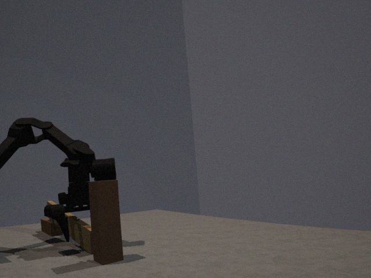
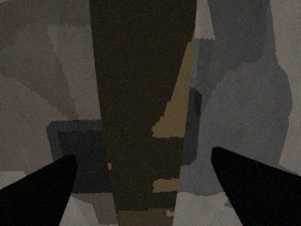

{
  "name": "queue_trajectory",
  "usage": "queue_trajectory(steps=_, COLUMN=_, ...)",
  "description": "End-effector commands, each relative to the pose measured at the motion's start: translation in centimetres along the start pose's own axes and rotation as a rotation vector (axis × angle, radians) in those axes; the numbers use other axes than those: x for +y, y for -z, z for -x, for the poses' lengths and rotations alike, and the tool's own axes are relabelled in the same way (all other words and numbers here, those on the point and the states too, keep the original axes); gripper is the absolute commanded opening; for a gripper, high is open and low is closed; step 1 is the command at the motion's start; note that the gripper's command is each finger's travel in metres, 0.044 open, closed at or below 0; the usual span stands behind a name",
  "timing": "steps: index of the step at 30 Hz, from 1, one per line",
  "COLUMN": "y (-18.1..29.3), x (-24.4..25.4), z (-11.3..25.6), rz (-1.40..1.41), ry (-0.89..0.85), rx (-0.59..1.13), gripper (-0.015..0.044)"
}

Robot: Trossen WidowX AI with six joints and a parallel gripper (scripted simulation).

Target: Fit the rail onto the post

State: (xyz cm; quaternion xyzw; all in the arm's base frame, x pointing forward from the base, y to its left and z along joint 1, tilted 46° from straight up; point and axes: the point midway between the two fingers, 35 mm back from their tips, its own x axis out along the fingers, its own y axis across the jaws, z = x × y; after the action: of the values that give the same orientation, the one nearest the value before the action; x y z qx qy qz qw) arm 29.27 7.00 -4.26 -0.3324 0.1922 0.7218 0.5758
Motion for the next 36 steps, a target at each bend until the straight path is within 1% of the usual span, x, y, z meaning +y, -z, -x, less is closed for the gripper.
queue_trajectory(steps=1, y=0.02, x=0.25, z=-0.26, rz=-0.012, ry=-0.004, rx=-0.007, gripper=0.0335)
queue_trajectory(steps=11, y=0.02, x=0.25, z=-0.26, rz=-0.012, ry=-0.004, rx=-0.007, gripper=0.0072)
queue_trajectory(steps=18, y=0.02, x=0.25, z=-0.26, rz=-0.012, ry=-0.004, rx=-0.007, gripper=0.0026)
queue_trajectory(steps=19, y=0.02, x=0.25, z=-0.26, rz=-0.012, ry=-0.004, rx=-0.007, gripper=0.0)
queue_trajectory(steps=36, y=0.06, x=0.23, z=0.09, rz=-0.012, ry=-0.004, rx=-0.007, gripper=0.0)
